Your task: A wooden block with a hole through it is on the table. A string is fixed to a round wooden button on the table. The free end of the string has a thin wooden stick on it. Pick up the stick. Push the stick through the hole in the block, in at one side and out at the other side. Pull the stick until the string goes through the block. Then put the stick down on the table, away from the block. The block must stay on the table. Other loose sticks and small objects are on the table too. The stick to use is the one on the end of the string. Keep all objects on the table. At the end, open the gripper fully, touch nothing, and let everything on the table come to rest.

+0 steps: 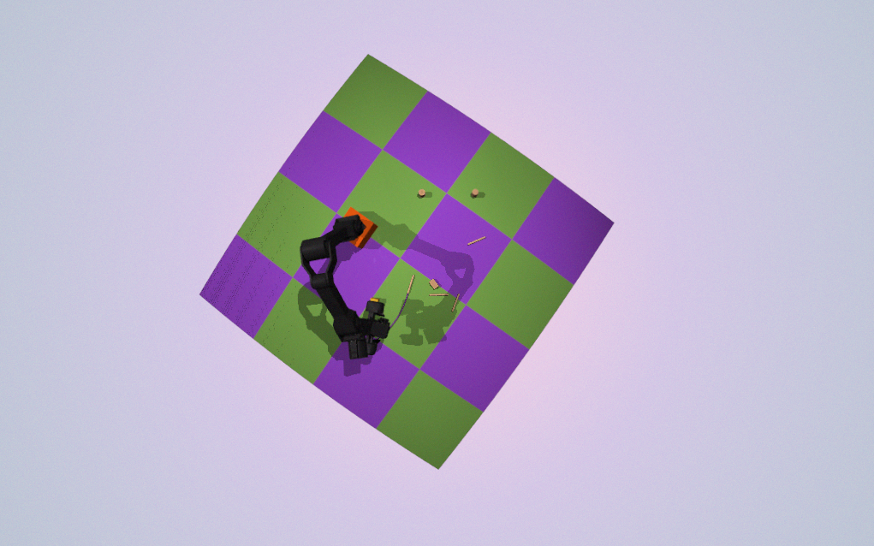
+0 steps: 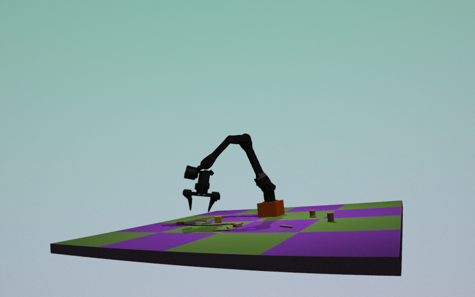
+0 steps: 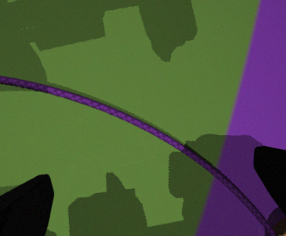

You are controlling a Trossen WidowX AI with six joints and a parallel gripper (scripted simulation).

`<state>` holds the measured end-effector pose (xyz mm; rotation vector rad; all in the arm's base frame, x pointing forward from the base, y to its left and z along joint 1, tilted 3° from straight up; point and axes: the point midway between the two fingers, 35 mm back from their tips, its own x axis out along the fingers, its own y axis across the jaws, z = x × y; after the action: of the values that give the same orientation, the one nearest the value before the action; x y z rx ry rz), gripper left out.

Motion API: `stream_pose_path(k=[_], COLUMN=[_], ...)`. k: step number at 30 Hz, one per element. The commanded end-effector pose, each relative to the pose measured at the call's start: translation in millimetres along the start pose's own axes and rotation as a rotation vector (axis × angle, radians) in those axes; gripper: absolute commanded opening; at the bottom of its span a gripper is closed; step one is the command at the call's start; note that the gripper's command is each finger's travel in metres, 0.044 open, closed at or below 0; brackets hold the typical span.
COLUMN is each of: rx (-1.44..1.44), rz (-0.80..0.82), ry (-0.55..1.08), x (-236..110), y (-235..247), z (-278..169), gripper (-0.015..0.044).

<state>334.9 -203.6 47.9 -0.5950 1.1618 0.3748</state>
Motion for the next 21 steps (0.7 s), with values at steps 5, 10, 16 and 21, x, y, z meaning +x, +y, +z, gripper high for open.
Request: stream_pose_path(k=[5,10,16,21], rx=[-0.343,-0.343,-0.343,-0.102], rz=[0.228,0.228,0.228,0.193], ry=[0.268,0.268,0.268,0.292], x=[-15.7,-15.7,-15.7,-17.0], y=[72.0,72.0,72.0,72.4], z=[-37.2,-37.2,-37.2,-37.0], gripper=[0.0440,0.0440,0.0440,0.0440])
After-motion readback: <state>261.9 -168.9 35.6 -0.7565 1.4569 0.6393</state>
